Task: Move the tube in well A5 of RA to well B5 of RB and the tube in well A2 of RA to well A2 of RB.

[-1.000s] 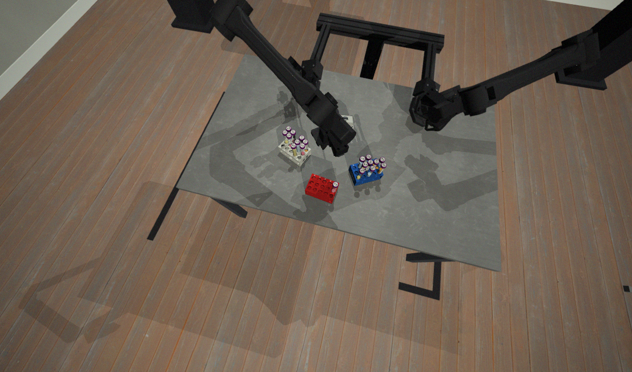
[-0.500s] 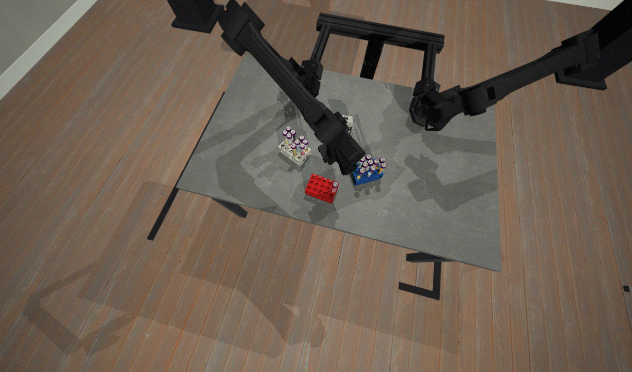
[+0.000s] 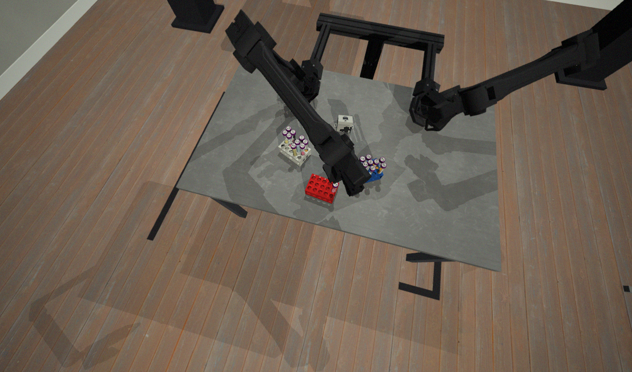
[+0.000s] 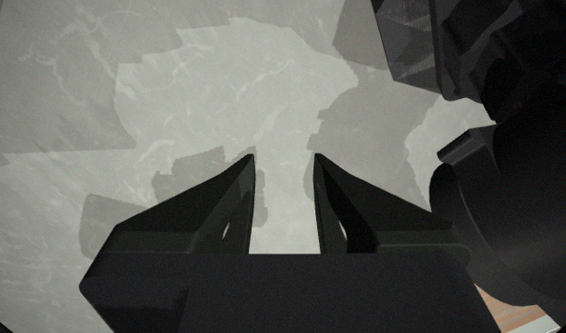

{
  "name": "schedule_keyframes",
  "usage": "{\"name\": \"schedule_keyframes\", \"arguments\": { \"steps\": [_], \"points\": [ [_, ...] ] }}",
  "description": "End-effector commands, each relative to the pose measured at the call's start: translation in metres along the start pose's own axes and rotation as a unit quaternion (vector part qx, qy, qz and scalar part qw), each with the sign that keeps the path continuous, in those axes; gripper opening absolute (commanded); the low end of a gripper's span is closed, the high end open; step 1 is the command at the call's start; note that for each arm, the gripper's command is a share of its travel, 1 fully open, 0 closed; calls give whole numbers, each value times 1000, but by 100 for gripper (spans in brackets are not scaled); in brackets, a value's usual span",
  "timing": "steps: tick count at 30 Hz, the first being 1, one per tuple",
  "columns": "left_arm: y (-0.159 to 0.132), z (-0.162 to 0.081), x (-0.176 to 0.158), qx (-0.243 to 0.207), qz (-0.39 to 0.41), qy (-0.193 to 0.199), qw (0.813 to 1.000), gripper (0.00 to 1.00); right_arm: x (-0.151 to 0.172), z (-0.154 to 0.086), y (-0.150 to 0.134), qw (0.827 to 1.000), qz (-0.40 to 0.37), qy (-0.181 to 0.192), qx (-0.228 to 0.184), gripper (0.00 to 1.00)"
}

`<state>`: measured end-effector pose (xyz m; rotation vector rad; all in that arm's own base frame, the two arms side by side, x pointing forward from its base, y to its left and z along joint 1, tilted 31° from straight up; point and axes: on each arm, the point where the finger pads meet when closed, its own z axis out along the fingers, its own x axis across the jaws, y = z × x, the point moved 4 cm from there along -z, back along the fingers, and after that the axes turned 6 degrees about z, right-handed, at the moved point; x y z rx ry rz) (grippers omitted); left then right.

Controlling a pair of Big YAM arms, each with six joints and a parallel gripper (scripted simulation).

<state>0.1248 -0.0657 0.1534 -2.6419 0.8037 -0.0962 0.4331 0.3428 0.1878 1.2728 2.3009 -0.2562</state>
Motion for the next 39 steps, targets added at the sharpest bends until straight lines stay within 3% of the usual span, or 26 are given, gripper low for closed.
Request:
{"name": "schedule_keyframes", "arguments": {
  "steps": [1, 5, 11, 15, 30, 39],
  "points": [
    [-2, -10, 7, -3, -5, 12, 1000, 30, -11, -4, 17, 1000, 3, 0, -3, 30],
    [-2, -10, 7, -3, -5, 12, 1000, 30, 1, -15, -4, 1000, -12, 1, -7, 30],
    [-2, -10, 7, -3, -5, 12, 1000, 30, 3, 10, -3, 1000, -3, -2, 6, 30],
    [-2, -10, 7, -3, -5, 12, 1000, 30, -2, -4, -8, 1000, 1, 0, -3, 30],
    [-2, -10, 7, -3, -5, 12, 1000, 30, -4, 39, -9, 1000, -5, -3, 9, 30],
    [-2, -10, 7, -3, -5, 12, 1000, 30, -3, 51, -10, 1000, -5, -3, 9, 30]
  ]
}}
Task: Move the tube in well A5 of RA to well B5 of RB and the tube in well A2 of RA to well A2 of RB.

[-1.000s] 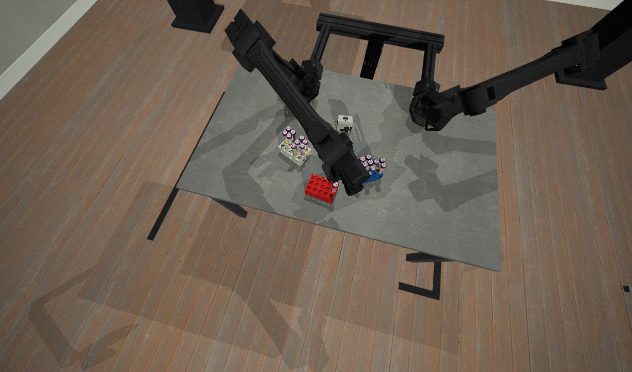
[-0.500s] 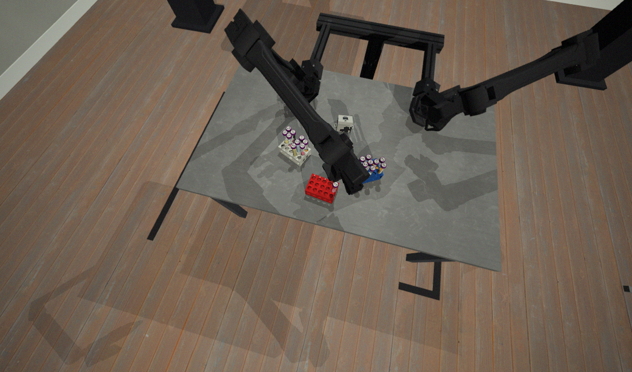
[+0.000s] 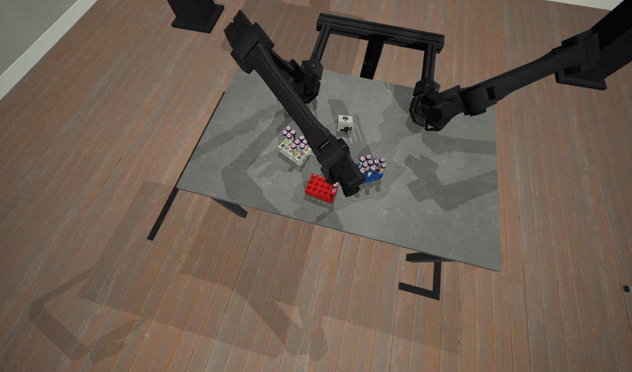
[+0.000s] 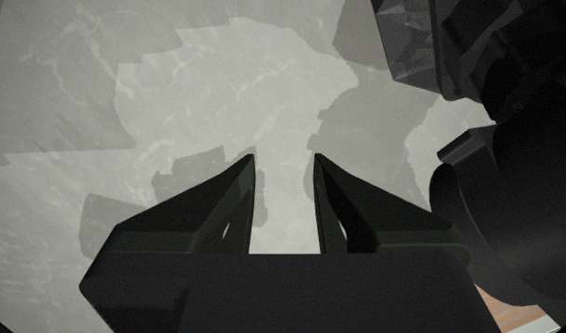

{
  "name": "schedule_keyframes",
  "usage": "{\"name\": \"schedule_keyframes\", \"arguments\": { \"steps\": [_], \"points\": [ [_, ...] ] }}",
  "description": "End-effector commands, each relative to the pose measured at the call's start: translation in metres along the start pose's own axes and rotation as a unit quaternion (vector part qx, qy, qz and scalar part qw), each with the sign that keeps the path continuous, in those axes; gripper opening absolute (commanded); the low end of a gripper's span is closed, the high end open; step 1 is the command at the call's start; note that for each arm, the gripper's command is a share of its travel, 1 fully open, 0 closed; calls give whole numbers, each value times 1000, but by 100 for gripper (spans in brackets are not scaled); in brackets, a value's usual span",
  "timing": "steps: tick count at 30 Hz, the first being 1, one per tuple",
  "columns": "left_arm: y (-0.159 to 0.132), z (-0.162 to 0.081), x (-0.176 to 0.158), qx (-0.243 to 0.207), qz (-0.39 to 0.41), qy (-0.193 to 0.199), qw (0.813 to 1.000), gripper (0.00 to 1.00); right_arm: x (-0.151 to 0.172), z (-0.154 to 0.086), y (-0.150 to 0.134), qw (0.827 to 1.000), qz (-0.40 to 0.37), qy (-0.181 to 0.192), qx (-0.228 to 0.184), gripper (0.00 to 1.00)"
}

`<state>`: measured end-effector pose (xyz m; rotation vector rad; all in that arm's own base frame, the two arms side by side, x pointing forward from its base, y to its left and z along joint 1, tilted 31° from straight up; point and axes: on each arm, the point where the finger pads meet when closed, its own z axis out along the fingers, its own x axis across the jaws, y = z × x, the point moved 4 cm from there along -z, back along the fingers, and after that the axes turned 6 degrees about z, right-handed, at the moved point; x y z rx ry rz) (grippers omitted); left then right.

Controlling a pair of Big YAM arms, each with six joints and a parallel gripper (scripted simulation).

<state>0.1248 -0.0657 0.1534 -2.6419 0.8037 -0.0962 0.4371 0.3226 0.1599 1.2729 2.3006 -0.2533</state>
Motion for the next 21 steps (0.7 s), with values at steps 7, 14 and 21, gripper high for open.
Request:
{"name": "schedule_keyframes", "arguments": {
  "steps": [7, 14, 21],
  "points": [
    [-2, -10, 7, -3, -5, 12, 1000, 30, 0, 32, -1, 1000, -5, -3, 10, 30],
    [-2, -10, 7, -3, -5, 12, 1000, 30, 0, 38, -2, 1000, -5, -3, 10, 30],
    [-2, -10, 7, -3, -5, 12, 1000, 30, 4, 28, -2, 1000, -12, -3, 9, 30]
  ]
}}
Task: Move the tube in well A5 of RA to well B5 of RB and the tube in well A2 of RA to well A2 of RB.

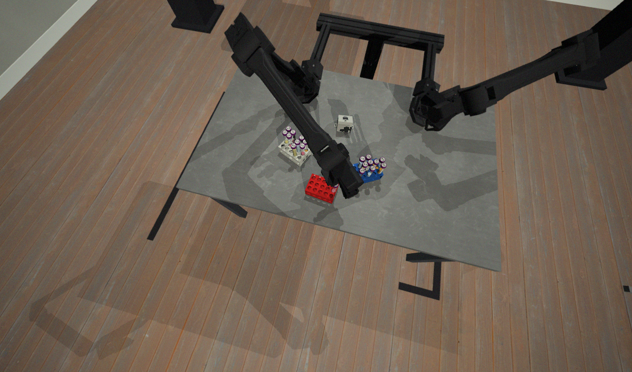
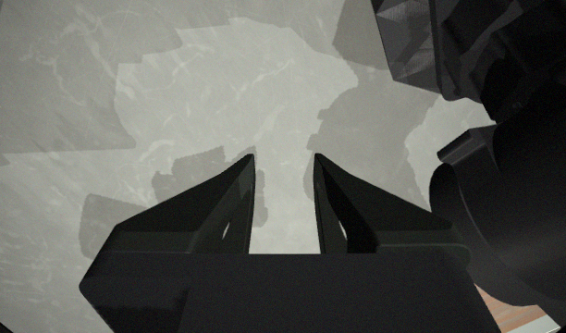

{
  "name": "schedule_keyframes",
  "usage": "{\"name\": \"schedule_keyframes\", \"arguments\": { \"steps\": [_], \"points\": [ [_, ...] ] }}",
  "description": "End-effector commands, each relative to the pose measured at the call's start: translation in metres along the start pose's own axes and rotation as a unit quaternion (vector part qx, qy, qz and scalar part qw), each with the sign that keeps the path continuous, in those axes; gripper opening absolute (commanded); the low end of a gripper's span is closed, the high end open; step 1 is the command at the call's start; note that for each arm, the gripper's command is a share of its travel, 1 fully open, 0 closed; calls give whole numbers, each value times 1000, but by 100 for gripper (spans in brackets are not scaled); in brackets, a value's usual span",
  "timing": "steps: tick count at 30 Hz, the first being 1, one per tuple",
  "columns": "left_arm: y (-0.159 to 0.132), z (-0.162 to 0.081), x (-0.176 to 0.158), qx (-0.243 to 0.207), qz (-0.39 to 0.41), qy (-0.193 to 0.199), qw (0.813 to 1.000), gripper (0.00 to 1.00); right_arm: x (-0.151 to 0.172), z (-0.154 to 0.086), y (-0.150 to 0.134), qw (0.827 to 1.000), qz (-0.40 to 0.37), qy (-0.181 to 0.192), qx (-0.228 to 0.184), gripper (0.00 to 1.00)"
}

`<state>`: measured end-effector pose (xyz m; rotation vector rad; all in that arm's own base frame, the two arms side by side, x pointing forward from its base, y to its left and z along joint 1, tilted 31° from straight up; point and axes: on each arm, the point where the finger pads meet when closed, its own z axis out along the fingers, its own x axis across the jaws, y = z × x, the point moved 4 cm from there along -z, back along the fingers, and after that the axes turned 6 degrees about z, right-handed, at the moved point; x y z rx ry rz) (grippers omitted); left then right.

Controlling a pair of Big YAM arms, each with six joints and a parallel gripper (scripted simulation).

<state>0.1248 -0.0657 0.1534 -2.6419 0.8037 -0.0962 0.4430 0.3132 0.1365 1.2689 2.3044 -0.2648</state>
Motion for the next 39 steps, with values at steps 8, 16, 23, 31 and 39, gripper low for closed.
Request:
{"name": "schedule_keyframes", "arguments": {
  "steps": [8, 16, 23, 31, 39],
  "points": [
    [-2, -10, 7, -3, -5, 12, 1000, 30, 0, 6, 4, 1000, -5, -1, 3, 30],
    [-2, -10, 7, -3, -5, 12, 1000, 30, -3, 14, 2, 1000, -3, -2, 7, 30],
    [-2, -10, 7, -3, -5, 12, 1000, 30, -2, 19, 1, 1000, -2, -2, 7, 30],
    [-2, -10, 7, -3, -5, 12, 1000, 30, -2, 22, 0, 1000, -2, -2, 7, 30],
    [-2, -10, 7, -3, -5, 12, 1000, 30, -2, 25, 0, 1000, -3, -2, 7, 30]
  ]
}}
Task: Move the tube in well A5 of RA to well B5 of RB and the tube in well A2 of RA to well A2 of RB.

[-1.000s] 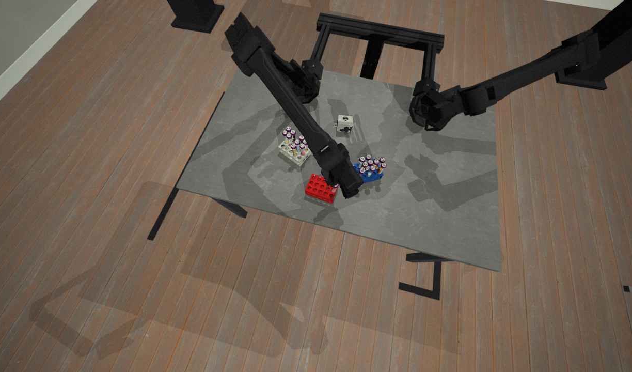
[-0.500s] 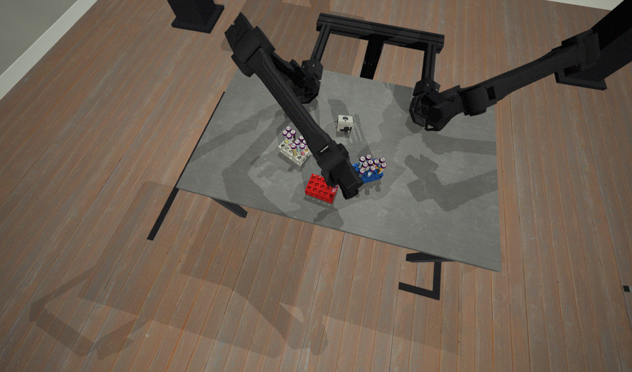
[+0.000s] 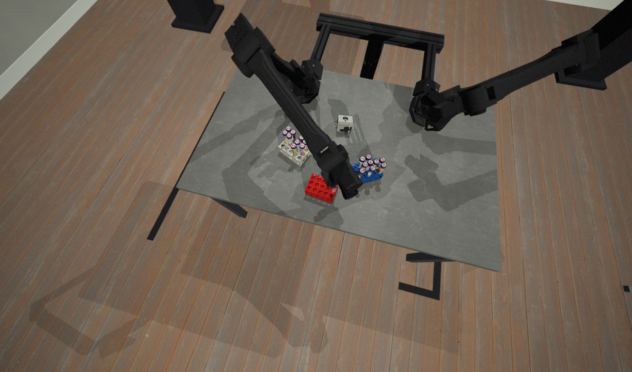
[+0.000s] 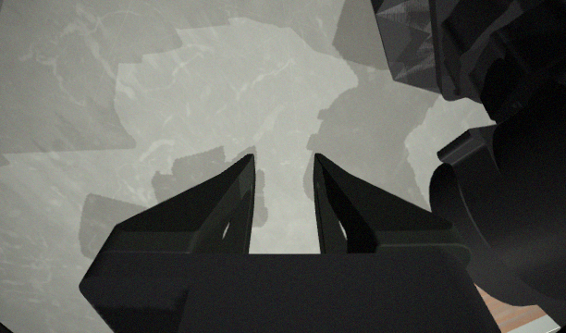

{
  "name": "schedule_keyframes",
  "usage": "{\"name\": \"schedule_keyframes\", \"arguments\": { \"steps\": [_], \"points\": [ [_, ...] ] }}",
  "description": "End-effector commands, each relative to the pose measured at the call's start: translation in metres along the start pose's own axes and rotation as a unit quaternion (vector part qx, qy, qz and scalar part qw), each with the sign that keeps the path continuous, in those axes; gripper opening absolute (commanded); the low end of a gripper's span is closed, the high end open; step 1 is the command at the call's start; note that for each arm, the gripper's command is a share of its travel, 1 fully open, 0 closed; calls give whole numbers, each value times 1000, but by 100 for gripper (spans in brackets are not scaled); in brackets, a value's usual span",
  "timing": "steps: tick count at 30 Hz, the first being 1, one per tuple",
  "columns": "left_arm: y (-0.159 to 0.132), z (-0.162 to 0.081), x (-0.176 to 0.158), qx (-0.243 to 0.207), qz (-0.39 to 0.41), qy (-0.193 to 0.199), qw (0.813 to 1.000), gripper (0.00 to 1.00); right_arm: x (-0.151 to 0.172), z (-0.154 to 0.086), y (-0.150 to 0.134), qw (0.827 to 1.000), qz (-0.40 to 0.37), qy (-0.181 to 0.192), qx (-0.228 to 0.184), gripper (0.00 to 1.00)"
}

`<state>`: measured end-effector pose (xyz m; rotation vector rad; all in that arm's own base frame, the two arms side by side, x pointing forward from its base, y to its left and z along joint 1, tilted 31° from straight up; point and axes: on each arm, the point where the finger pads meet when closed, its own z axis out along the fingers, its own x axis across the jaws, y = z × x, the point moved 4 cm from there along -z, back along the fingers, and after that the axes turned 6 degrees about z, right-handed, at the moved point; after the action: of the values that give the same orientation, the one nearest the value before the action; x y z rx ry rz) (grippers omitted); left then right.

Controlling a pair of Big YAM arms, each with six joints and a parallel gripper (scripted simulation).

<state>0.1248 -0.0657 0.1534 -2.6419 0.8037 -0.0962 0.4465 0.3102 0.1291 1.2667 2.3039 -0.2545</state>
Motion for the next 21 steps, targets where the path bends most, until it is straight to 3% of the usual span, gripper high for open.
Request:
{"name": "schedule_keyframes", "arguments": {
  "steps": [1, 13, 14, 21],
  "points": [
    [-2, -10, 7, -3, -5, 12, 1000, 30, -2, 17, -1, 1000, -3, -3, 11, 30],
    [-2, -10, 7, -3, -5, 12, 1000, 30, -1, 18, -3, 1000, -4, -4, 14, 30],
    [-2, -10, 7, -3, -5, 12, 1000, 30, -1, 18, -3, 1000, -4, -4, 14, 0],
    [-2, -10, 7, -3, -5, 12, 1000, 30, -1, 18, -3, 1000, -4, -3, 14, 0]
  ]
}}
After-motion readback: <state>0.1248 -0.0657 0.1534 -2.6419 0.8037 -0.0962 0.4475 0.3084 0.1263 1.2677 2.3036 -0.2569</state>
